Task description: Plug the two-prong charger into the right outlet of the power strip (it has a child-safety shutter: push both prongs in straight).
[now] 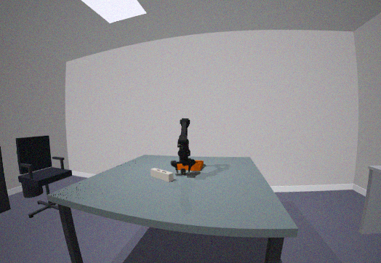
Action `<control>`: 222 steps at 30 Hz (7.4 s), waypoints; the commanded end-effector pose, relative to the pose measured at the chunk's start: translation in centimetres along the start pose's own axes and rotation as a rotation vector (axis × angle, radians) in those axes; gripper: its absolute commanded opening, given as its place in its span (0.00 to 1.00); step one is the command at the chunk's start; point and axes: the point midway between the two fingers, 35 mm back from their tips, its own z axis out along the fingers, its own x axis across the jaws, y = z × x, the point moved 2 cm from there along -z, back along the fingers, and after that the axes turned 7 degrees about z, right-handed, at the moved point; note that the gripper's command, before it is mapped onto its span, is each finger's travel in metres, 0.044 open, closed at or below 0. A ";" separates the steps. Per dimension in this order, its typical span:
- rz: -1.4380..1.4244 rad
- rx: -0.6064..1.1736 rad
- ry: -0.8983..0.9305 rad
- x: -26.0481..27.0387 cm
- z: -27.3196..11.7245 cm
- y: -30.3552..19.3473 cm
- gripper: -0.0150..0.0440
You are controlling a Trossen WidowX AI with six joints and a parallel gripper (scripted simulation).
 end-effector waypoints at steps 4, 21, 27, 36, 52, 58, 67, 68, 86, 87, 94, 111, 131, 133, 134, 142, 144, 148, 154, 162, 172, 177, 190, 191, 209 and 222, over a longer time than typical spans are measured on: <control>0.000 0.001 0.000 0.0 0.0 0.0 0.87; 0.000 0.001 0.000 0.0 -0.2 0.0 0.28; 0.000 0.005 -0.001 0.0 -2.4 -0.1 0.25; 0.001 0.012 -0.002 0.0 -5.6 -0.7 0.25; 0.190 0.010 0.007 -2.2 -4.6 -0.9 0.25; 0.274 0.009 0.011 -3.2 -4.1 -1.0 0.25; 0.401 0.008 0.018 -4.7 -3.5 -1.3 0.25; 0.416 0.008 0.018 -4.8 -3.4 -1.4 0.25; 0.670 0.007 0.032 -7.7 -2.0 -2.4 0.25; 0.684 0.007 0.032 -7.8 -1.9 -2.5 0.25; 0.783 0.007 0.038 -8.9 -1.4 -3.0 0.25; 0.893 0.007 0.044 -10.7 -0.9 -3.1 0.25; 0.924 0.005 0.045 -12.8 -0.9 -1.7 0.25; 0.927 0.005 0.045 -13.1 -0.8 -1.5 0.25; 0.929 0.005 0.045 -13.2 -0.8 -1.5 0.25; 0.941 0.004 0.045 -14.0 -0.8 -0.9 0.25; 0.944 0.004 0.045 -14.2 -0.7 -0.7 0.25; 0.945 0.004 0.046 -14.2 -0.7 -0.7 0.25; 0.945 0.004 0.046 -14.2 -0.7 -0.7 0.25; 0.945 0.004 0.046 -14.2 -0.7 -0.7 0.25; 0.945 0.004 0.046 -14.4 -0.7 -0.5 0.25; 0.945 0.004 0.046 -14.5 -0.7 -0.4 0.25; 0.945 0.003 0.045 -14.8 -0.6 -0.1 0.25; 0.945 0.003 0.045 -14.8 -0.6 0.0 0.25; 0.945 0.003 0.045 -14.8 -0.7 0.0 0.25; 0.945 0.003 0.045 -14.8 -0.8 0.0 0.25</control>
